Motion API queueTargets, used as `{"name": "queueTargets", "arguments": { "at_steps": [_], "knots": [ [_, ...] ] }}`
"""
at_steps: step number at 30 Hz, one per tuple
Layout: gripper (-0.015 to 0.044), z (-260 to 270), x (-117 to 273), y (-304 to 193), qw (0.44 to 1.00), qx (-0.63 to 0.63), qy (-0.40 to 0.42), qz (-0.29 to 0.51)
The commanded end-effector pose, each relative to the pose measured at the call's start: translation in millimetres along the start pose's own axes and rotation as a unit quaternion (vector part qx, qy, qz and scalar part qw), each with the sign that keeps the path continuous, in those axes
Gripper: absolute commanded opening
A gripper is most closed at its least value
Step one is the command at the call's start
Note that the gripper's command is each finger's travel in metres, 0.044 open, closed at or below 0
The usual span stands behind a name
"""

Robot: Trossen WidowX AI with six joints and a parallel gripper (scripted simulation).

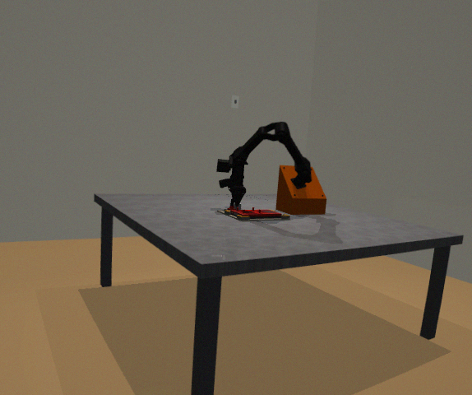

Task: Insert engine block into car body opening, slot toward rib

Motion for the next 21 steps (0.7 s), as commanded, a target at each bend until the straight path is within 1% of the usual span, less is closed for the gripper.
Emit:
{"name": "queueTargets", "arguments": {
  "at_steps": [1, 7, 14, 18, 21],
  "knots": [
    [0.0309, -0.2, -0.9, -0.6, 1.0, -0.002, 0.002, 0.0],
    [0.0151, -0.2, -0.9, -0.6, 1.0, -0.002, 0.002, 0.0],
    [0.0105, -0.2, -0.9, -0.6, 1.0, -0.002, 0.002, 0.0],
    [0.0, -0.3, 3.3, 0.3, 1.0, -0.002, 0.001, 0.0],
    [0.0, -0.5, 11.9, 2.0, 1.0, -0.002, 0.0, -0.001]
  ]
}}
Point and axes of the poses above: the point midway between the two fingers, 35 mm back from their tips, its own x axis back along the fingers, its own z axis across the jaws, y = z × x, the point moved 9 cm from there along x, back along the fingers, and after that the axes turned 4 degrees about -x, right-handed, at the moved point
